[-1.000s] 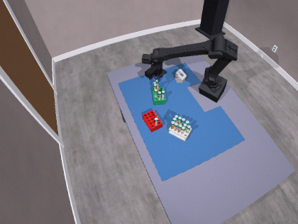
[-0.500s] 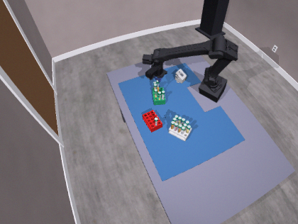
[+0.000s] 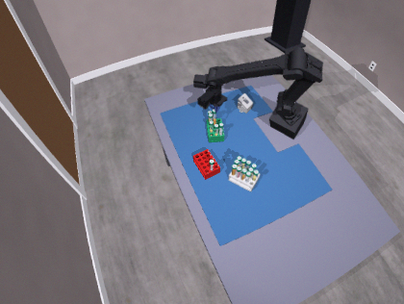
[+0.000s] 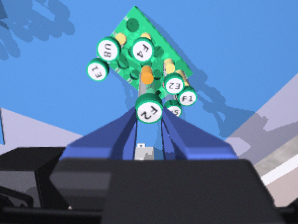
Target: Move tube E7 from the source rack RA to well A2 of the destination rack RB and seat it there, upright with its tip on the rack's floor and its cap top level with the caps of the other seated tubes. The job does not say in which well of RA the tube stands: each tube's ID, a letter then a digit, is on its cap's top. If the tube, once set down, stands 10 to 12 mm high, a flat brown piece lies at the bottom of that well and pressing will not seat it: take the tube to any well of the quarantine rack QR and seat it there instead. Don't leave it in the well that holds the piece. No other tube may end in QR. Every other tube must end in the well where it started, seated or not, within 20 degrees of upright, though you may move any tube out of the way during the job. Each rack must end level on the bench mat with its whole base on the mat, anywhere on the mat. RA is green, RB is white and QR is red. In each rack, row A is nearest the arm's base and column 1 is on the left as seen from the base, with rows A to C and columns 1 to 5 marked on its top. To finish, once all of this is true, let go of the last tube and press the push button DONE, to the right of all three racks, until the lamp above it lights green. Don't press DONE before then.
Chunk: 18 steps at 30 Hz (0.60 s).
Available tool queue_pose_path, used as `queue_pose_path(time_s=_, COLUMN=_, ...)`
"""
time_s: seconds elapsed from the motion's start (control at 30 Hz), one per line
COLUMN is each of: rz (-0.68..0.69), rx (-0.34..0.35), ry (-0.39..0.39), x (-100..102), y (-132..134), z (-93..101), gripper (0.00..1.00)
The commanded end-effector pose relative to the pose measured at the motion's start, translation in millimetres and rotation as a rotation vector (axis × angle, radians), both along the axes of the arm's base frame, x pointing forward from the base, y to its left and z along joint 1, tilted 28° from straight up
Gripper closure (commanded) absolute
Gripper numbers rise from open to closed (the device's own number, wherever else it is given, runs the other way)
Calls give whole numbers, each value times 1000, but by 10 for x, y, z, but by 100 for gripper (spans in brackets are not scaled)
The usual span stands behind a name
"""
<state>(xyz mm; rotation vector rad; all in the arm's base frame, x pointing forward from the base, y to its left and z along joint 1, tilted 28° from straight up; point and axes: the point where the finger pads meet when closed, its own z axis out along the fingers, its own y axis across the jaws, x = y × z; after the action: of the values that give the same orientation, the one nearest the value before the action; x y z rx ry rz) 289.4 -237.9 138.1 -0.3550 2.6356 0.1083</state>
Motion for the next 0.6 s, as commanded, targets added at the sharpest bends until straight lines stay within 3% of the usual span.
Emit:
queue_pose_path(time_s=0.0, rz=-1, rx=-18, ry=-17, x=29, y=16, z=25, gripper=100)
queue_pose_path(time_s=0.57, rz=-3, rx=-1, ry=-2, x=39, y=21, z=-99, gripper=100)
